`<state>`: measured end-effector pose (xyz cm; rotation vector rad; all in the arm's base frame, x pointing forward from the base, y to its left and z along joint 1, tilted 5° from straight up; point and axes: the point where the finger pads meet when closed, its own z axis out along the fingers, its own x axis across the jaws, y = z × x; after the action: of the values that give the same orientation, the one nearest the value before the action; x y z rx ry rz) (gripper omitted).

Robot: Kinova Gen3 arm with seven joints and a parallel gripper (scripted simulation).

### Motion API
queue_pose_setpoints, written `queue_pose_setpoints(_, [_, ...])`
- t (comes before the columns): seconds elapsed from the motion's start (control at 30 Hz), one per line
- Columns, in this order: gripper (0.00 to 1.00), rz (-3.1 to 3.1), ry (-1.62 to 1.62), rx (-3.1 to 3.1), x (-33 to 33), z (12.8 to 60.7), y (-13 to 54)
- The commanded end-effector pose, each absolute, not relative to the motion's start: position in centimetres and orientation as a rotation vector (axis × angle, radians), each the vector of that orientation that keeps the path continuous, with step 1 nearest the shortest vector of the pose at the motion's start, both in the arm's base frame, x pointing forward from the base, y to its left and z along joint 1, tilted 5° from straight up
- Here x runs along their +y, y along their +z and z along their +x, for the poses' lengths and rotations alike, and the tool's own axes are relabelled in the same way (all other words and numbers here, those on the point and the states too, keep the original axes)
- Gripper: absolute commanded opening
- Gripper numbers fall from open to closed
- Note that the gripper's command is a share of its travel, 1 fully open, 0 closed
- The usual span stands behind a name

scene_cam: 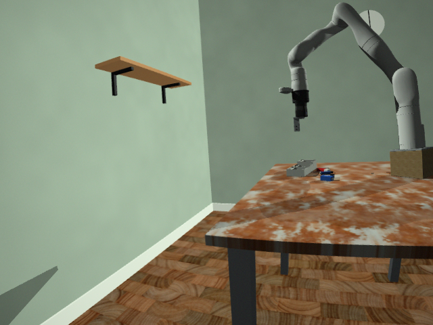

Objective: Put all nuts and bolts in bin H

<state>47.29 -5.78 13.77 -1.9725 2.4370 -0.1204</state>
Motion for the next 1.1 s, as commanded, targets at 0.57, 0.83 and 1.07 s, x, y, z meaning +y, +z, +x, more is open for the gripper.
queue_pose_setpoints(0.57, [0.64, -2.674, -0.124, 1.673, -7.2, 39.6, 6.5])
queue_pose_setpoints(0.83, [0.64, -2.967, -0.114, 1.122, -8.3, 34.7, 1.9])
queue_pose_setpoints(1.07, [0.64, -3.092, -0.105, 0.742, -8.6, 32.6, -0.1])
